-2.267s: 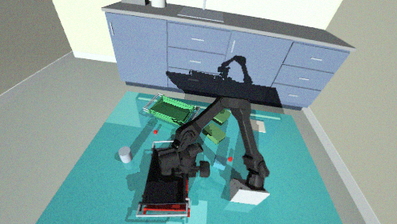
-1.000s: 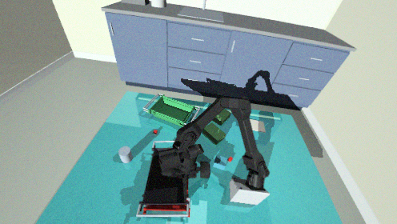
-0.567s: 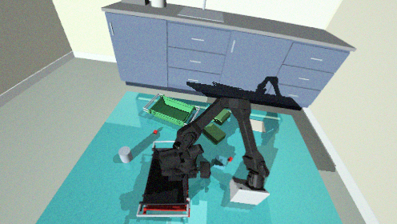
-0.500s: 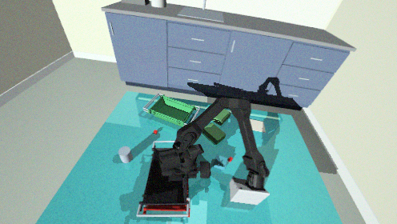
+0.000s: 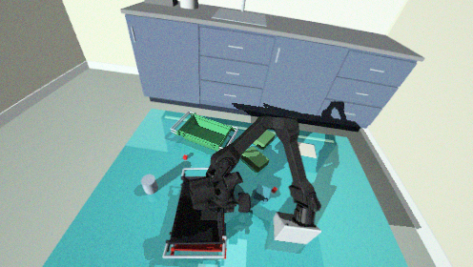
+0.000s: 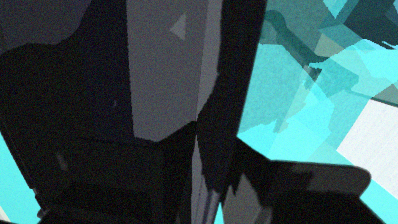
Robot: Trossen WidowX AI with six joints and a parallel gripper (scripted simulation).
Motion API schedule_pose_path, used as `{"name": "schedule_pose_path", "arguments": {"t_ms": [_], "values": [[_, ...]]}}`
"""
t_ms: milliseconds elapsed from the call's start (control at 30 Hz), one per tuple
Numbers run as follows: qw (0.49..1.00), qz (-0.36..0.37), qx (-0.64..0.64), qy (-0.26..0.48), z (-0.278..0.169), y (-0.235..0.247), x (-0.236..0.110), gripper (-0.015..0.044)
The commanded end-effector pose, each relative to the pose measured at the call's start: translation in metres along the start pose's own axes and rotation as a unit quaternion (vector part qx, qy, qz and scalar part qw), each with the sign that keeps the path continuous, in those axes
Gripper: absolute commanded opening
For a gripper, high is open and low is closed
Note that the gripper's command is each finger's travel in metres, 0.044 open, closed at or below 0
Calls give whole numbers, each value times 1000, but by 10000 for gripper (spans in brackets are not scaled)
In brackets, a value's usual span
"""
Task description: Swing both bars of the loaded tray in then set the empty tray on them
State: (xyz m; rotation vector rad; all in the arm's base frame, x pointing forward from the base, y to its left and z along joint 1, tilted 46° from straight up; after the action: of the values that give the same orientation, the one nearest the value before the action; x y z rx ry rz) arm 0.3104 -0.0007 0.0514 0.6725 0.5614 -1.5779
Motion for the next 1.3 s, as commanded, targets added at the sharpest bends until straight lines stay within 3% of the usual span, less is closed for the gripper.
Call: {"name": "schedule_pose_path", "arguments": {"t_ms": [0, 1267], "values": [[1000, -16, -3, -1, 2, -5, 7, 0], [1000, -16, -3, -1, 2, -7, 15, 0]]}}
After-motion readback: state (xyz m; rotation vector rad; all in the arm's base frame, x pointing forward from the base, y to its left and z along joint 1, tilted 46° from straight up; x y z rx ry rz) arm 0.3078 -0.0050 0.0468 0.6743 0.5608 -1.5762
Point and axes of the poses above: the point midway between the two fingers, 35 mm back from their tips, its own x axis out along the fingers, its own y axis across the jaws, z = x × y, the point moved 4 cm from there along -x, back along the fingers, and after that the axes turned 5 degrees about x, right-handed, at the moved point
